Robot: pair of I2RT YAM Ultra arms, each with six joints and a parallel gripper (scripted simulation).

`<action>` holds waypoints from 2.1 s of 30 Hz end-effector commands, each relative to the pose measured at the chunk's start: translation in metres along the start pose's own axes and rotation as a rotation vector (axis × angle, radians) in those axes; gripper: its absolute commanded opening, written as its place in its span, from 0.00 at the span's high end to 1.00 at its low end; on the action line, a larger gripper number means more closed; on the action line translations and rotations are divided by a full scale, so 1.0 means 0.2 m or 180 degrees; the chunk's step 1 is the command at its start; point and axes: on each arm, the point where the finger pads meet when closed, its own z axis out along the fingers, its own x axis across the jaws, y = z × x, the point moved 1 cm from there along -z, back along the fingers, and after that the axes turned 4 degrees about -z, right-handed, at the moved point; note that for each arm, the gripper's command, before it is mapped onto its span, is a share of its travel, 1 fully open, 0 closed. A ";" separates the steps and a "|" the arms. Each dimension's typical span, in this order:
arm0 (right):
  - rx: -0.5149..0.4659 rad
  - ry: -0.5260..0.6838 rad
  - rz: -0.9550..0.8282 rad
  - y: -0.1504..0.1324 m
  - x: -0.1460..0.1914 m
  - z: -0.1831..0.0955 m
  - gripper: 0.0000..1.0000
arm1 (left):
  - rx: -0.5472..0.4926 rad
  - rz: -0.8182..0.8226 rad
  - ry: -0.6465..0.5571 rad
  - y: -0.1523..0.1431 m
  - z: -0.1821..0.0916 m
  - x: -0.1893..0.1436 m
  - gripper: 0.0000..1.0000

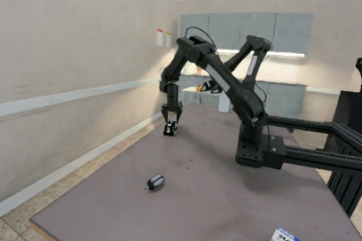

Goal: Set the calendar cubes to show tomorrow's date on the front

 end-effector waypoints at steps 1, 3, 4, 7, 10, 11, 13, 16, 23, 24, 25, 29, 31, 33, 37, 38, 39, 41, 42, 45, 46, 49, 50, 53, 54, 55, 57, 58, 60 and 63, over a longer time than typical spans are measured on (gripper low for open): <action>-0.0113 -0.0081 -0.0097 0.06 -0.02 -0.02 0.00 | -0.0074 0.0067 0.0020 0.09 0.04 0.01 0.39; -0.0113 -0.0081 -0.0097 0.06 -0.02 -0.02 0.00 | -0.0084 0.0051 0.0025 0.07 0.10 0.02 0.42; -0.0113 -0.0081 -0.0097 0.06 -0.02 -0.02 0.00 | -0.0078 0.0039 0.0015 0.05 0.13 0.02 0.44; -0.0113 -0.0081 -0.0097 0.06 -0.02 -0.02 0.00 | -0.0130 0.0015 0.0070 0.06 0.12 0.06 0.44; -0.0113 -0.0081 -0.0097 0.06 -0.02 -0.02 0.00 | -0.0166 0.0016 0.0111 0.07 0.10 0.07 0.46; -0.0113 -0.0081 -0.0097 0.06 -0.02 -0.02 0.00 | -0.0166 0.0016 0.0111 0.07 0.10 0.07 0.46; -0.0113 -0.0082 -0.0100 0.06 -0.03 -0.02 0.00 | -0.0193 0.0028 0.0140 0.07 0.06 0.06 0.52; -0.0113 -0.0082 -0.0100 0.06 -0.03 -0.02 0.00 | -0.0194 0.0025 0.0141 0.07 0.05 0.06 0.60; -0.0113 -0.0082 -0.0100 0.06 -0.03 -0.02 0.00 | -0.0215 0.0008 0.0142 0.08 -0.09 0.06 0.65; -0.0113 -0.0082 -0.0100 0.06 -0.03 -0.02 0.00 | -0.0225 0.0008 0.0132 0.08 -0.13 0.05 0.65; -0.0113 -0.0082 -0.0100 0.06 -0.03 -0.02 0.00 | -0.0225 0.0008 0.0132 0.08 -0.16 0.05 0.65; -0.0114 -0.0084 -0.0102 0.06 -0.03 -0.02 0.00 | -0.0232 0.0005 0.0141 0.07 -0.22 0.05 0.65; -0.0114 -0.0084 -0.0102 0.06 -0.03 -0.02 0.00 | -0.0227 0.0006 0.0134 0.07 -0.24 0.05 0.65; -0.0114 -0.0084 -0.0102 0.06 -0.03 -0.02 0.00 | -0.0202 0.0009 0.0109 0.06 -0.24 0.04 0.65; -0.0114 -0.0084 -0.0102 0.06 -0.03 -0.02 0.00 | -0.0189 0.0010 0.0095 0.05 -0.28 0.03 0.65; -0.0114 -0.0084 -0.0102 0.06 -0.03 -0.02 0.00 | -0.0189 0.0010 0.0095 0.05 -0.29 0.03 0.65; -0.0114 -0.0084 -0.0102 0.06 -0.03 -0.02 0.00 | -0.0189 0.0010 0.0095 0.05 -0.31 0.03 0.65; -0.0114 -0.0084 -0.0102 0.06 -0.03 -0.02 0.00 | -0.0189 0.0010 0.0094 0.05 -0.33 0.03 0.65; -0.0114 -0.0084 -0.0102 0.06 -0.03 -0.02 0.00 | -0.0196 0.0033 0.0104 0.05 -0.34 0.03 0.65; -0.0114 -0.0084 -0.0102 0.06 -0.03 -0.02 0.00 | -0.0198 0.0065 0.0131 0.05 -0.35 0.04 0.65; -0.0114 -0.0086 -0.0105 0.06 -0.03 -0.02 0.00 | -0.0226 0.0078 0.0182 0.05 -0.37 0.07 0.65; -0.0139 -0.0070 -0.0105 0.06 -0.03 -0.01 0.00 | -0.0258 0.0142 0.0256 0.02 -0.37 0.10 0.65; -0.0180 -0.0015 -0.0093 0.07 -0.01 0.00 0.00 | -0.0290 0.0158 0.0311 0.01 -0.37 0.13 0.65; -0.0298 0.0087 -0.0103 0.11 0.02 0.01 0.00 | -0.0298 0.0277 0.0382 -0.06 -0.35 0.16 0.65; -0.0330 0.0116 -0.0095 0.12 0.02 0.01 0.00 | -0.0304 0.0310 0.0410 -0.08 -0.35 0.17 0.65; -0.0366 0.0142 -0.0098 0.13 0.03 0.02 0.00 | -0.0309 0.0348 0.0442 -0.11 -0.34 0.19 0.65; -0.0435 0.0193 -0.0115 0.15 0.04 0.02 0.00 | -0.0310 0.0418 0.0496 -0.19 -0.33 0.21 0.65; -0.0462 0.0222 -0.0119 0.16 0.05 0.03 0.00 | -0.0308 0.0445 0.0515 -0.22 -0.33 0.21 0.65; -0.0506 0.0280 -0.0128 0.17 0.07 0.04 0.00 | -0.0304 0.0488 0.0541 -0.30 -0.31 0.22 0.65; -0.0523 0.0317 -0.0123 0.18 0.08 0.04 0.00 | -0.0312 0.0510 0.0548 -0.33 -0.31 0.21 0.65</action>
